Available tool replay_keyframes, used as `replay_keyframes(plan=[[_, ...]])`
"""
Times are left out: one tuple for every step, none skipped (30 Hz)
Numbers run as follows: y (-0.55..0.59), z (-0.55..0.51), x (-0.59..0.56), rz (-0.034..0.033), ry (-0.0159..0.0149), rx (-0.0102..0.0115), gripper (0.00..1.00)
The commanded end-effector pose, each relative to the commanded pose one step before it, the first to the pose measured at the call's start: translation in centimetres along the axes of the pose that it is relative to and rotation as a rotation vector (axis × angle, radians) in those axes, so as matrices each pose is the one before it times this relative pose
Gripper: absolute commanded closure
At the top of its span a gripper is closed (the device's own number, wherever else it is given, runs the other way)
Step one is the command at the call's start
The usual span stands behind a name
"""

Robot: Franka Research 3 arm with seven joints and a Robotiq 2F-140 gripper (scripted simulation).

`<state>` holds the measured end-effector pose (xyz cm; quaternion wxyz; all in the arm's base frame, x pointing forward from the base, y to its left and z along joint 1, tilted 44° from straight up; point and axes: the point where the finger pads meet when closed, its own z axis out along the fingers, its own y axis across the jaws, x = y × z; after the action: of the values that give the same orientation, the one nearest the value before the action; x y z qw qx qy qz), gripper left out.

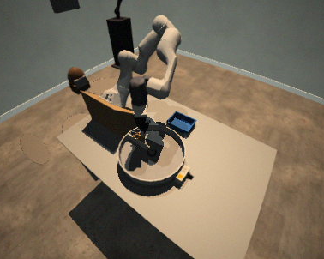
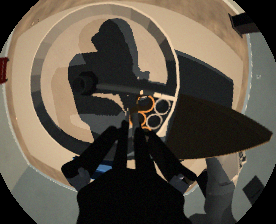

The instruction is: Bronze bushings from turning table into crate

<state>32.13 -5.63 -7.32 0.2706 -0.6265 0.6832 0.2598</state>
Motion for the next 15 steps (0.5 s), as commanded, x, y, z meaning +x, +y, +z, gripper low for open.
replay_keyframes(plan=[[0.124, 0.126, -0.003, -0.00140, -0.00021, -0.00097, 1.00], [0.000, 0.000, 0.000, 0.00000, 0.00000, 0.00000, 1.00], [0.000, 0.000, 0.000, 0.00000, 0.00000, 0.00000, 1.00], [0.000, 0.000, 0.000, 0.00000, 0.00000, 0.00000, 1.00], [0.000, 0.000, 0.000, 0.00000, 0.00000, 0.00000, 1.00], [0.000, 0.000, 0.000, 0.00000, 0.00000, 0.00000, 1.00], [0.000, -0.002, 0.000, 0.00000, 0.00000, 0.00000, 1.00], [0.000, -0.016, 0.000, 0.00000, 0.00000, 0.00000, 1.00], [0.000, -0.041, 0.000, 0.00000, 0.00000, 0.00000, 1.00], [0.000, 0.000, 0.000, 0.00000, 0.00000, 0.00000, 1.00], [0.000, 0.000, 0.000, 0.00000, 0.00000, 0.00000, 1.00], [0.000, -0.073, 0.000, 0.00000, 0.00000, 0.00000, 1.00], [0.000, -0.112, 0.000, 0.00000, 0.00000, 0.00000, 1.00], [0.000, -0.154, 0.000, 0.00000, 0.00000, 0.00000, 1.00], [0.000, -0.200, 0.000, 0.00000, 0.00000, 0.00000, 1.00]])
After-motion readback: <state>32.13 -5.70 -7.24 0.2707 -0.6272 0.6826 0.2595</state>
